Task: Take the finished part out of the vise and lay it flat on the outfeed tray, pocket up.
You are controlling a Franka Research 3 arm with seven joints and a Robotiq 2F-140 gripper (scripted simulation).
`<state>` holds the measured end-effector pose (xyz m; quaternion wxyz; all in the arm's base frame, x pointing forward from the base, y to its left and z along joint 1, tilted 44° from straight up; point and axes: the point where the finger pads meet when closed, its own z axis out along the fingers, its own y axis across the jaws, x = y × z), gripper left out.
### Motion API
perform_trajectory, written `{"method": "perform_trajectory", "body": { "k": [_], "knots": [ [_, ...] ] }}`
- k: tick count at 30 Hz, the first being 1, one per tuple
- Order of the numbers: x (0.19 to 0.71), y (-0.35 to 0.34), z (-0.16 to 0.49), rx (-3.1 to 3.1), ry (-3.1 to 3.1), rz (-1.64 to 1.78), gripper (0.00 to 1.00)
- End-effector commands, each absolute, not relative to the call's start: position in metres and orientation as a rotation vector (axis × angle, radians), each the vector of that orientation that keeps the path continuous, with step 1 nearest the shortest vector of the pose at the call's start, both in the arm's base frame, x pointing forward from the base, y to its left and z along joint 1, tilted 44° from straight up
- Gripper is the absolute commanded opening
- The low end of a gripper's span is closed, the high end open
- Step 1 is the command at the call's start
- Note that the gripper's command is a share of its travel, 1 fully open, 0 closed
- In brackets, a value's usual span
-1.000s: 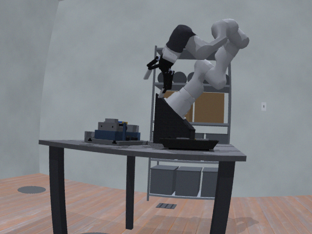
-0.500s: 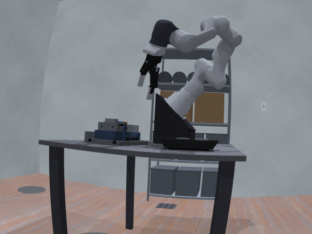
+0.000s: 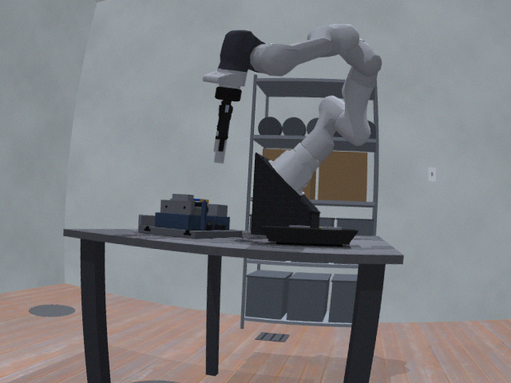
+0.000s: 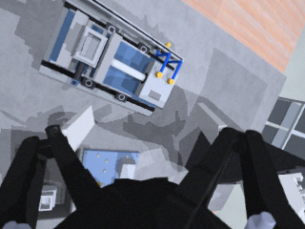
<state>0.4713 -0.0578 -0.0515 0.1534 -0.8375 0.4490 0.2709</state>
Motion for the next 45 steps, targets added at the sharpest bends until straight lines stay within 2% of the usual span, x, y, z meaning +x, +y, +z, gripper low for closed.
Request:
{"method": "perform_trajectory", "body": {
  "k": [1,19,45],
  "knots": [
    [0.486,-0.058,-0.062,-2.255,1.474,0.803,1.00],
    [0.559,-0.081,-0.116,-1.761,1.825,0.790,1.00],
    [0.560,-0.081,-0.117,-1.752,1.830,0.789,1.00]
  ]
}}
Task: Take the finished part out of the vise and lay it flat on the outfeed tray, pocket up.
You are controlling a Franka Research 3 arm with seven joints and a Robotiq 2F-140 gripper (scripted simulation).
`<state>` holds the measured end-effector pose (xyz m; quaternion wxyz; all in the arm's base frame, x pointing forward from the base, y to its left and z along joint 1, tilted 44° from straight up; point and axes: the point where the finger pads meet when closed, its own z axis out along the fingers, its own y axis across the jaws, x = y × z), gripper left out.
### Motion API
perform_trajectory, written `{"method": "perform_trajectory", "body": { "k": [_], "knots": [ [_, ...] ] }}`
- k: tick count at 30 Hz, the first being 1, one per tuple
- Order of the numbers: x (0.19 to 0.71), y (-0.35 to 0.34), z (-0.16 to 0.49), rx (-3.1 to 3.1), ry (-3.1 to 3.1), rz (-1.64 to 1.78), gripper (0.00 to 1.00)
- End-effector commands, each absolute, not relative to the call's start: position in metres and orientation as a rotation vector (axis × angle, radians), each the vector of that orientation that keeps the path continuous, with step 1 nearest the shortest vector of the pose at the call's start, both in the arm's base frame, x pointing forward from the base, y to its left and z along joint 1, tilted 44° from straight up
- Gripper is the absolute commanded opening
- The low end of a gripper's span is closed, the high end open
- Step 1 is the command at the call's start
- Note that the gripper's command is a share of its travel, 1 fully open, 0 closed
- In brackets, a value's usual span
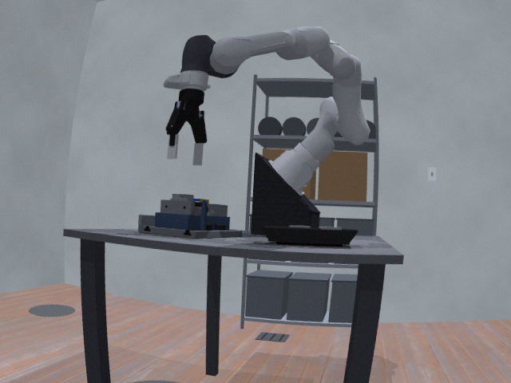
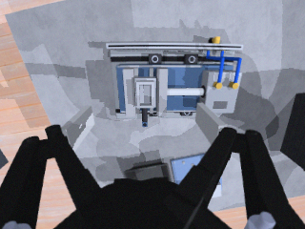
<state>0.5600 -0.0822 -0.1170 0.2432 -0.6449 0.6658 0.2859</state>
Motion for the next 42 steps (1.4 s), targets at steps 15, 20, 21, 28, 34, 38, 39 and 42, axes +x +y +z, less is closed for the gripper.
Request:
{"method": "perform_trajectory", "body": {
  "k": [15,20,21,28,34,38,39,42],
  "knots": [
    [0.5599,-0.0811,-0.1172,-1.752,1.830,0.789,0.00],
    [0.5599,-0.0811,-0.1172,-1.752,1.830,0.789,0.00],
    [0.5599,-0.0811,-0.1172,-1.752,1.830,0.789,0.00],
    [0.5599,-0.0811,-0.1172,-1.752,1.830,0.789,0.00],
    [0.5599,-0.0811,-0.1172,-1.752,1.830,0.789,0.00],
    [0.5599,-0.0811,-0.1172,-1.752,1.830,0.789,0.00],
    [0.5599,-0.0811,-0.1172,-1.752,1.830,0.789,0.00],
    [0.5599,-0.0811,-0.1172,-1.752,1.830,0.789,0.00]
  ]
}}
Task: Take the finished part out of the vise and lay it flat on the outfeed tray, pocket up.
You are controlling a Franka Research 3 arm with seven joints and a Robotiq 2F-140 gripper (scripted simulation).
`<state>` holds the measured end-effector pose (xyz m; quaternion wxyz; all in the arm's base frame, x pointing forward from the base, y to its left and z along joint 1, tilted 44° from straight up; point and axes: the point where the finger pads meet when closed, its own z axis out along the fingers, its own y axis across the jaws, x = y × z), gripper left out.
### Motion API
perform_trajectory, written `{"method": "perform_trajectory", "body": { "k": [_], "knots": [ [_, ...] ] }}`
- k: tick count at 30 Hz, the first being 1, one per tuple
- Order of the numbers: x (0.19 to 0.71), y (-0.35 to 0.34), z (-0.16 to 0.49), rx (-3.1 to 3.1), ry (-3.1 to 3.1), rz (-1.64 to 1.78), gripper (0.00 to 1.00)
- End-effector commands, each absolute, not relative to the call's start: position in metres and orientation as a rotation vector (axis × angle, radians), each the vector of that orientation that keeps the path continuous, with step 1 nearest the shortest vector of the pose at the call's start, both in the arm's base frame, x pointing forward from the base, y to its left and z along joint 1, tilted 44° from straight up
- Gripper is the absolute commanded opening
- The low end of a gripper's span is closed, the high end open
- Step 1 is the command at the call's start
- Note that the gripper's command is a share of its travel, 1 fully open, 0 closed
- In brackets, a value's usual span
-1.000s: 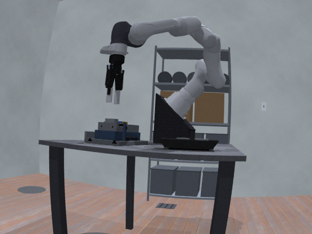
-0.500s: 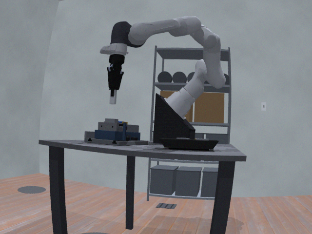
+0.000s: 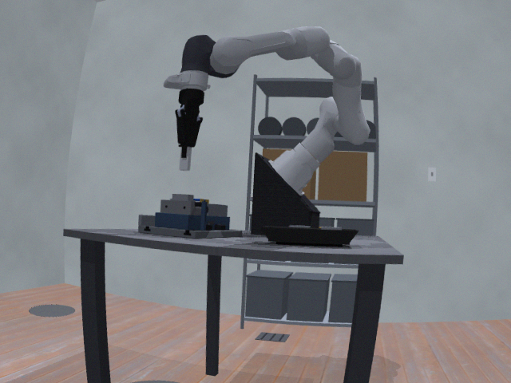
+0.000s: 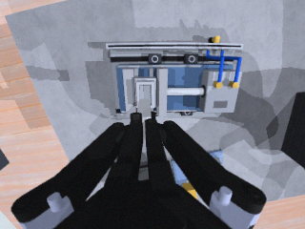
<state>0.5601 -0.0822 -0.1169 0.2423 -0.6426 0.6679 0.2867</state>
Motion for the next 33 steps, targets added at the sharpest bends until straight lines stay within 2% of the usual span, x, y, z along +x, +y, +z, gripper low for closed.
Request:
{"method": "perform_trajectory", "body": {
  "k": [1,3,4,33],
  "knots": [
    [0.5599,-0.0811,-0.1172,-1.752,1.830,0.789,0.00],
    [0.5599,-0.0811,-0.1172,-1.752,1.830,0.789,0.00],
    [0.5599,-0.0811,-0.1172,-1.752,1.830,0.789,0.40],
    [0.5599,-0.0811,-0.1172,-1.752,1.830,0.789,0.40]
  ]
}}
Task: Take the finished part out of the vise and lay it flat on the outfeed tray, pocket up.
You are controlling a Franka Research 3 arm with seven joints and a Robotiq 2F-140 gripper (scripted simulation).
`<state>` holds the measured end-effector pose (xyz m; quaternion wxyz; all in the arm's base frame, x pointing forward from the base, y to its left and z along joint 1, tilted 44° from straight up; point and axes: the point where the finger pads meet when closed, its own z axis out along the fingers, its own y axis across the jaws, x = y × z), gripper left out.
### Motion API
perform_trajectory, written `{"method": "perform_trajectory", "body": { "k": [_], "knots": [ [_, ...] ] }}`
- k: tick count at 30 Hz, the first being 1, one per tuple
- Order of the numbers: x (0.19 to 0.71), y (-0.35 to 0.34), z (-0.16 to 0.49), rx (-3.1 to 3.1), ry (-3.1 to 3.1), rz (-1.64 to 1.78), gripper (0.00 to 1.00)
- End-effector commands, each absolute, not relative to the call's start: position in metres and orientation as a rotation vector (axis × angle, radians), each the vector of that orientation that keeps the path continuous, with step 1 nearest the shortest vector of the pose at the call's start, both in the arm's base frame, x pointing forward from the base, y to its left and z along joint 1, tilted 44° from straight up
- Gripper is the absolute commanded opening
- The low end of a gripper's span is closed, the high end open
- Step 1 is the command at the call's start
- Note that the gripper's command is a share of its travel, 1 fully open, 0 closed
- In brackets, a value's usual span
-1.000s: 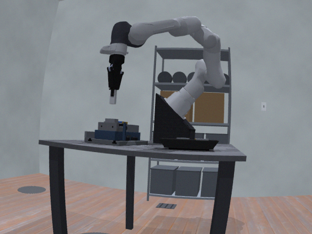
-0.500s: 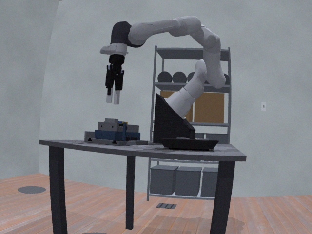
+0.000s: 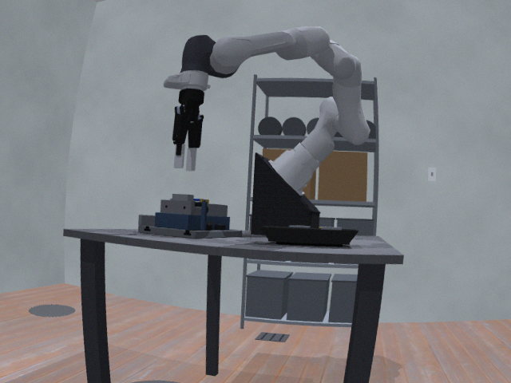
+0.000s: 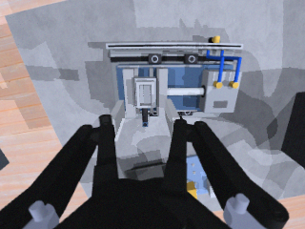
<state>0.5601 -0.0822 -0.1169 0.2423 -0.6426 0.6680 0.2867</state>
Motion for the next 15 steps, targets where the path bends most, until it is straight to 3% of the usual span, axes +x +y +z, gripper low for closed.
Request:
{"method": "perform_trajectory", "body": {
  "k": [1,15],
  "knots": [
    [0.5599,-0.0811,-0.1172,-1.752,1.830,0.789,0.40],
    [0.5598,-0.0798,-0.1186,-1.752,1.830,0.789,0.40]
  ]
}}
